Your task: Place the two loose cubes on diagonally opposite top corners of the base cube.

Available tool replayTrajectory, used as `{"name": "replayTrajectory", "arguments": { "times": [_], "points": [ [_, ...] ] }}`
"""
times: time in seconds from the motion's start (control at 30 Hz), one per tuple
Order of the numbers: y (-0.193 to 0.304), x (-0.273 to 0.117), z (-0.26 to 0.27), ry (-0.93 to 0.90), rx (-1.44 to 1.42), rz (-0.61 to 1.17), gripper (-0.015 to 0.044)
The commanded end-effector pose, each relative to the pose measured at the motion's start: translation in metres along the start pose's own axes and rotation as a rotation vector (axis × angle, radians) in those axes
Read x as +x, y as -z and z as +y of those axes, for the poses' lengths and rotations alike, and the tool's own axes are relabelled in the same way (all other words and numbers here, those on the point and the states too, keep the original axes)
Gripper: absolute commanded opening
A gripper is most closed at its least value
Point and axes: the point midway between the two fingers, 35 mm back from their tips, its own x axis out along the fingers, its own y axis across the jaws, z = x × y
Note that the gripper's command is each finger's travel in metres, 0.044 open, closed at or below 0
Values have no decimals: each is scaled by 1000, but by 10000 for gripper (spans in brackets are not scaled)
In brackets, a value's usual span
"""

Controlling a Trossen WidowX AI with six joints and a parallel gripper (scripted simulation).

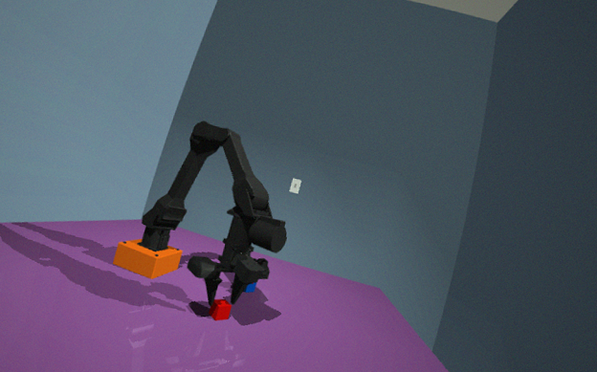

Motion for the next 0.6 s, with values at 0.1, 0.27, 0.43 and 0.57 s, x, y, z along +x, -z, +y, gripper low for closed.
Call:
{"name": "replayTrajectory", "arguments": {
  "times": [0.1,0.27,0.43,0.57],
  "points": [
    [1,12,0,-3,-3,3,265],
    [1,13,0,-3,-3,3,186],
    [1,13,0,-3,-3,3,105],
    [0,9,1,-3,-3,3,105]
  ]
}}
